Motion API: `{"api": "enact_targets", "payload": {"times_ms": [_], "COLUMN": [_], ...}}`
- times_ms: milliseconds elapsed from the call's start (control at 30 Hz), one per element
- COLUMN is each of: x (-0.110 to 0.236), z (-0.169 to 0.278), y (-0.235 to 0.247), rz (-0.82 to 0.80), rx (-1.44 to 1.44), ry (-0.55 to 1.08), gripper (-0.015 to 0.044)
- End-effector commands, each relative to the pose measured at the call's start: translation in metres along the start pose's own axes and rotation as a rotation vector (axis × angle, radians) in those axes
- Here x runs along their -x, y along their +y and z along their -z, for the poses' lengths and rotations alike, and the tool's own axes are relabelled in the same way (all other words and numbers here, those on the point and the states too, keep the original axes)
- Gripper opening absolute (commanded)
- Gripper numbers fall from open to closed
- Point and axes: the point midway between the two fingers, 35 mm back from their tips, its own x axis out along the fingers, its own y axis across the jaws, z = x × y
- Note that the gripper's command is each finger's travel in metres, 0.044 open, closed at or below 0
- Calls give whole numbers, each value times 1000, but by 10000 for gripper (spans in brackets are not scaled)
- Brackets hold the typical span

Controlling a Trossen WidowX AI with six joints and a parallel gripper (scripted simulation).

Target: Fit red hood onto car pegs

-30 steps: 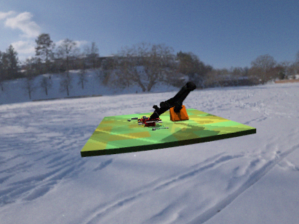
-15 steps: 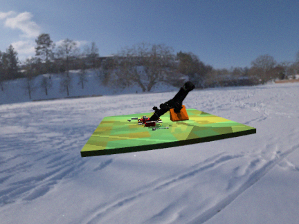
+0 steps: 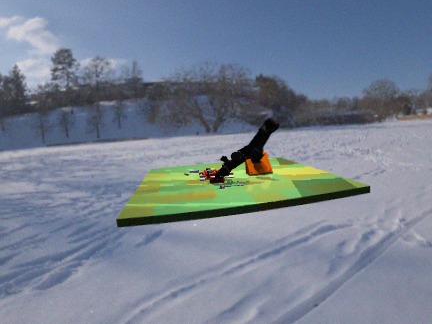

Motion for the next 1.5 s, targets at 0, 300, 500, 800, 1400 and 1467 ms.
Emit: {"api": "enact_targets", "payload": {"times_ms": [0,300,500,800,1400,1467], "x": [-2,-5,-5,-8,-12,-12], "z": [5,11,11,14,22,23], "y": [-4,-4,-4,-4,-4,-4], "rz": [11,9,9,9,9,9], "rx": [-1,-1,-1,-1,-2,-2], "ry": [2,1,1,1,1,1], "gripper": [440,440,440,440,440,440]}}
